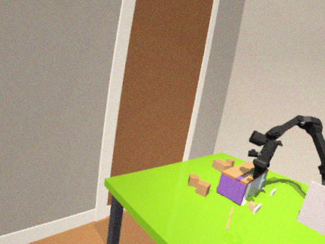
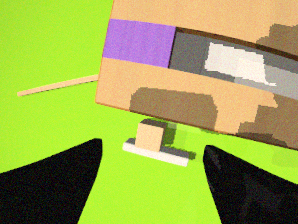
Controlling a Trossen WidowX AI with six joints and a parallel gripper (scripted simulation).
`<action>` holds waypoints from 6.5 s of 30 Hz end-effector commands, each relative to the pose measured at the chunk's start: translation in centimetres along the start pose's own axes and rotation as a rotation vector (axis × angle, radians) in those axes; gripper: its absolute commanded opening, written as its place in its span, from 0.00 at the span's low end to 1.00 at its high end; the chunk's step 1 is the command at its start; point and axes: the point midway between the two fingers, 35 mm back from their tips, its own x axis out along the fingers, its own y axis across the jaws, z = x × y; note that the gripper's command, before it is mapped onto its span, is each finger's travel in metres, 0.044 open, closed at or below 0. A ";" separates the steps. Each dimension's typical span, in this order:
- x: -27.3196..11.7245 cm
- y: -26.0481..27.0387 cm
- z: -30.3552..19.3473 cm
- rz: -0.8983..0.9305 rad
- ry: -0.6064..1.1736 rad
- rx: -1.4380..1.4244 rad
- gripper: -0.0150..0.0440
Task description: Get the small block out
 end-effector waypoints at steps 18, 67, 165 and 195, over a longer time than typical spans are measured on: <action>-0.5 2.7 -1.9 -0.315 0.085 -2.151 0.74; 9.4 1.7 -4.1 -0.439 0.348 -3.019 0.74; -2.5 2.4 -7.5 -0.568 0.085 -3.568 0.25; -2.5 2.4 -7.5 -0.568 0.085 -3.568 0.25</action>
